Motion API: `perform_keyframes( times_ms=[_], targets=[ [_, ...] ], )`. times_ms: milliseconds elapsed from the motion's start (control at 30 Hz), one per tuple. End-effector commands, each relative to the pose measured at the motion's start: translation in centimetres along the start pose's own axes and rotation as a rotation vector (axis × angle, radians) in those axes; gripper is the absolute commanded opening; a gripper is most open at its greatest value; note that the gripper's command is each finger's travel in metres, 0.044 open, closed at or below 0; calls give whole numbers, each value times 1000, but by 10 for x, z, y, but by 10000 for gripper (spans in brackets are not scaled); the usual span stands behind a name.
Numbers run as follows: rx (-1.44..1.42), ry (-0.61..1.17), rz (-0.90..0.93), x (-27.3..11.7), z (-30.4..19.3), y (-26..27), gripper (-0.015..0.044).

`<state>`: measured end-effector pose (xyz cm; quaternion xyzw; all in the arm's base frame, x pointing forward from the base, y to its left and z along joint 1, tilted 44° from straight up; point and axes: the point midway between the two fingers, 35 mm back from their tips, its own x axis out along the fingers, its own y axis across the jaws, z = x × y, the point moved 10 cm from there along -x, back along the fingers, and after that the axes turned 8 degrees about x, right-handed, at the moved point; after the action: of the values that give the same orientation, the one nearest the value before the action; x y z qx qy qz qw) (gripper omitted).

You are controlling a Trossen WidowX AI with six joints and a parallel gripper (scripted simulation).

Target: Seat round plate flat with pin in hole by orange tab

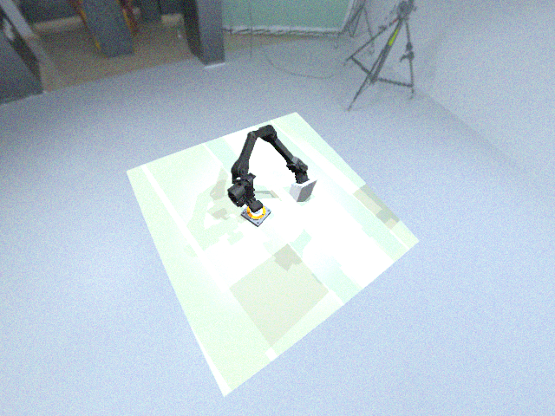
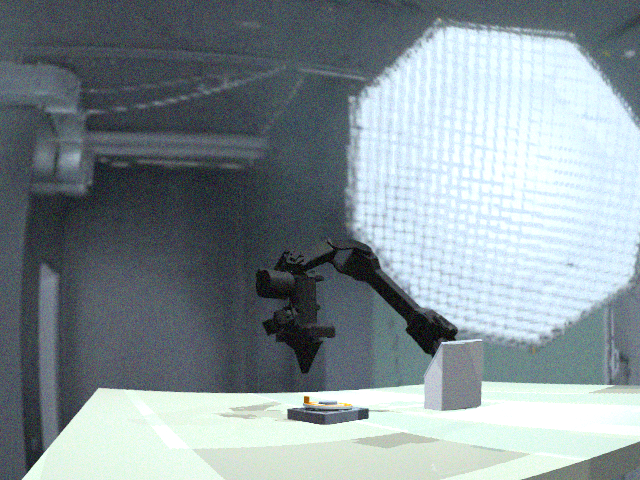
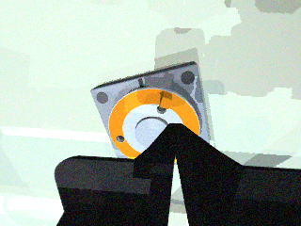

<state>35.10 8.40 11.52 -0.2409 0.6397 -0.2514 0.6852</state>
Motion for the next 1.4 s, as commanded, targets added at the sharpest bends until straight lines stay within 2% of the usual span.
perform_keyframes(
  times_ms=[0, 233, 500, 1367],
  targets=[
    [91, 1, -55, 9, -1, -6, 0],
    [91, 1, -55, 13, 0, -5, 0],
    [91, 1, -57, 56, 0, -7, 0],
    [91, 0, -56, 59, 7, 19, 0]
  ],
)
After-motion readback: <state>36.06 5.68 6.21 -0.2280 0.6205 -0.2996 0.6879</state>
